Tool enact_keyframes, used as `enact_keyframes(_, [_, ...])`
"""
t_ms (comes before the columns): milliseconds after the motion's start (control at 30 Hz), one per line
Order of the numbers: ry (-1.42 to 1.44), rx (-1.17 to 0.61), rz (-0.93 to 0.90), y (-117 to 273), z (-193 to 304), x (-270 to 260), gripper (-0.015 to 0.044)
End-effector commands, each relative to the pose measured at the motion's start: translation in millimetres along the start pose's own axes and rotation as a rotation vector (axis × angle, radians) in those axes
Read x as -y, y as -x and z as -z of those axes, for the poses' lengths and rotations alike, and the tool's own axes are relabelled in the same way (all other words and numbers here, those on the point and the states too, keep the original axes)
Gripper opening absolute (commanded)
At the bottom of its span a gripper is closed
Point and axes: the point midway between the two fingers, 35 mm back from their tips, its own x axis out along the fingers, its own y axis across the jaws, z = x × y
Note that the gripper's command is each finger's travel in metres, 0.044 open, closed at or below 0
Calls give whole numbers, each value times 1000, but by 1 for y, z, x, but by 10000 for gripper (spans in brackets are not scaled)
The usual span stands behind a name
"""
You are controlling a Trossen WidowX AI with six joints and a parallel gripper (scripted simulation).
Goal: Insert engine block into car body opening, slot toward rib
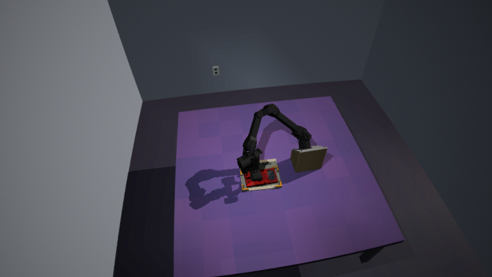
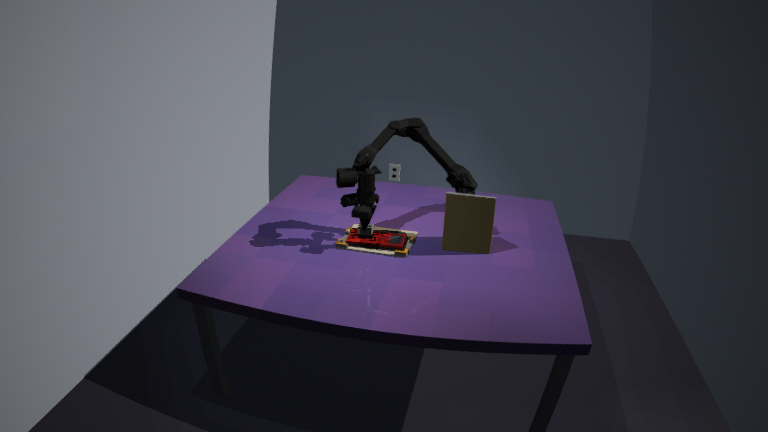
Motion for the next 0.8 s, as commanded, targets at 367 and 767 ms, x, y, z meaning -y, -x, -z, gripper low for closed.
enact_keyframes(367, [2, 1, 3, -4, 0, 0, 160])
enact_keyframes(767, [2, 1, 3, -7, 0, 0, 160])
